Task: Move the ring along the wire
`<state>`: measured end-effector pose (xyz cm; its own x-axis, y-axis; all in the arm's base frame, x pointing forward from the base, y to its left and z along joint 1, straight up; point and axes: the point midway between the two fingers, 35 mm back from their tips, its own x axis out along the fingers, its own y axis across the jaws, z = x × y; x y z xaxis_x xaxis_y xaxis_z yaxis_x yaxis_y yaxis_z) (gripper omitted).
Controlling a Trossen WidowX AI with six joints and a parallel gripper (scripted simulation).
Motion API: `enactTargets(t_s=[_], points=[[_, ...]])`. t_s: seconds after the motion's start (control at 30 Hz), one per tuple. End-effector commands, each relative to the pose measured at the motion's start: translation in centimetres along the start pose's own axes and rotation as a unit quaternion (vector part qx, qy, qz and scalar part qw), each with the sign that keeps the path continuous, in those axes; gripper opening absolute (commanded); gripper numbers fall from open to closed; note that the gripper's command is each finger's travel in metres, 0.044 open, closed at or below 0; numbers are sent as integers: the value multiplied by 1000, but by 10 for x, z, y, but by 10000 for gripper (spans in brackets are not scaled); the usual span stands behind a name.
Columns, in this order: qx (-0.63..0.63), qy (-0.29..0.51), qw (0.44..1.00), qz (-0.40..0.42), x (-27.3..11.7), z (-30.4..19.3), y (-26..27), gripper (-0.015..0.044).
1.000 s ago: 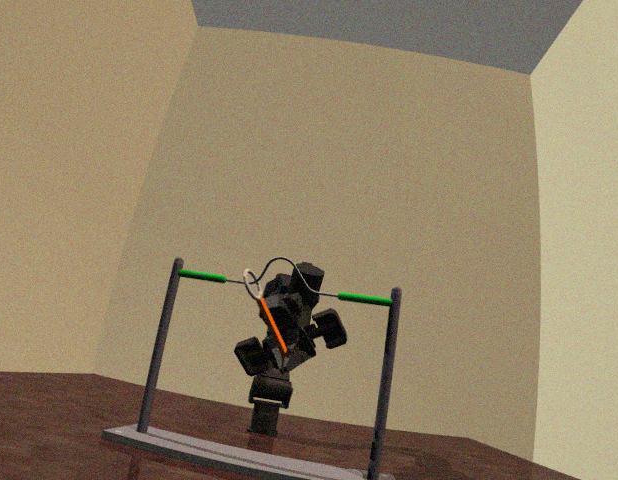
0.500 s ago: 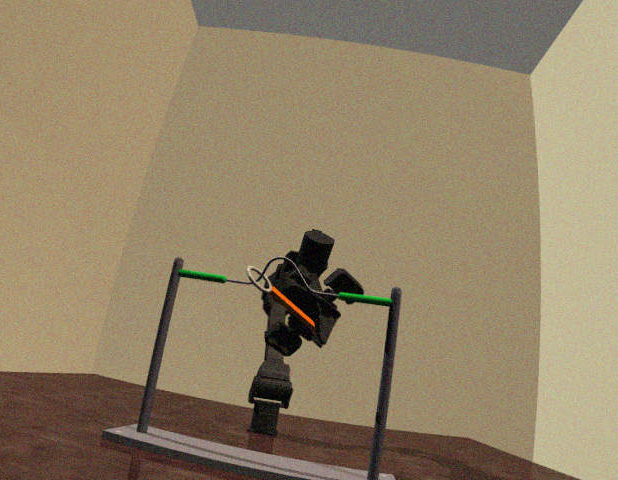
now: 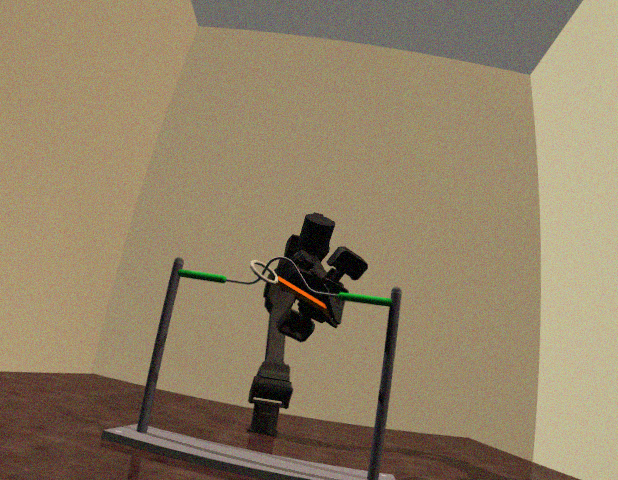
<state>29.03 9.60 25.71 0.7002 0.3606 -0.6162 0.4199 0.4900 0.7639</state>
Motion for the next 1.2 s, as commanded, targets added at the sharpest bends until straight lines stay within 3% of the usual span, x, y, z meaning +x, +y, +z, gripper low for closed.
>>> enactTargets(t_s=[0.0, 0.6, 1.17], points=[[-10, 0, 1000, -2, -1, 1, 5, -150], [-171, -5, 982, -85, -5, 8, -24, -150], [-407, -8, 891, -199, -20, 37, -67, -150]])
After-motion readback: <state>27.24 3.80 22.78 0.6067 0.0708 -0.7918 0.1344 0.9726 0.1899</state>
